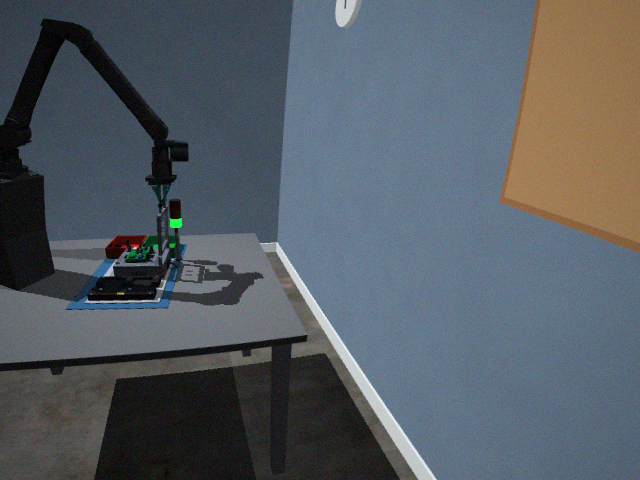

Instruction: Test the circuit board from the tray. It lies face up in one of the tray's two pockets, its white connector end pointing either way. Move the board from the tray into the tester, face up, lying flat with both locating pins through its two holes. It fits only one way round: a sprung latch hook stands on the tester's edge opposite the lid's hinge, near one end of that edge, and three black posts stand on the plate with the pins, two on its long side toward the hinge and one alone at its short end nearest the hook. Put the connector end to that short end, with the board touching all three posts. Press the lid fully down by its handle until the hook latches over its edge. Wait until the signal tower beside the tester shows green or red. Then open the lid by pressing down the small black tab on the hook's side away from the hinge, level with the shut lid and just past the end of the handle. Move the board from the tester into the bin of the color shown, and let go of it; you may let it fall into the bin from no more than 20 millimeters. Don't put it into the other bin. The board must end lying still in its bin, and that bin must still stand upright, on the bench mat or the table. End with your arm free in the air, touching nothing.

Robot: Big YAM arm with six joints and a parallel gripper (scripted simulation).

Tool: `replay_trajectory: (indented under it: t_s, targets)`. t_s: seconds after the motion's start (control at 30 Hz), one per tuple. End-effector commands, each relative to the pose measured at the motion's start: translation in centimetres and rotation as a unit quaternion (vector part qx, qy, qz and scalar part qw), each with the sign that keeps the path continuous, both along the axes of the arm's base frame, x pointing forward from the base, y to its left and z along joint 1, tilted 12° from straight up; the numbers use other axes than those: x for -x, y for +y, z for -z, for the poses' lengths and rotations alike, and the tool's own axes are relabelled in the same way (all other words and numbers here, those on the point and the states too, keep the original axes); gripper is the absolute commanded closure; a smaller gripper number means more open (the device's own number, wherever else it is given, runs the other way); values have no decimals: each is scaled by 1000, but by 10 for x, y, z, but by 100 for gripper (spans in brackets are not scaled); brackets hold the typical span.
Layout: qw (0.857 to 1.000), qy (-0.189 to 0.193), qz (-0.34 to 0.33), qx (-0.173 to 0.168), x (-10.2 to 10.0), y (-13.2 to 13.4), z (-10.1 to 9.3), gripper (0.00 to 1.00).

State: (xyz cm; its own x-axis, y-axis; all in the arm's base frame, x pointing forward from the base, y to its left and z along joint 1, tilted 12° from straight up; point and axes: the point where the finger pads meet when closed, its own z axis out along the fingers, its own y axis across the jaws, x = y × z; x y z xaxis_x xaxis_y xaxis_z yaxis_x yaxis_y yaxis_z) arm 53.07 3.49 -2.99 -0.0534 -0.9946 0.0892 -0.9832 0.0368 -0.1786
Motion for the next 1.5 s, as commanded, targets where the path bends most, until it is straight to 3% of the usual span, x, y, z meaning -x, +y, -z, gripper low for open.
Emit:
replay_trajectory:
  t_s: [0.0,0.63,1.47]
  targets:
    - [1000,-24,3,-1,-35,-6,-1,100]
    - [1000,-24,3,-1,-47,-7,-2,100]
    - [1000,-24,3,-1,-48,-7,-2,100]
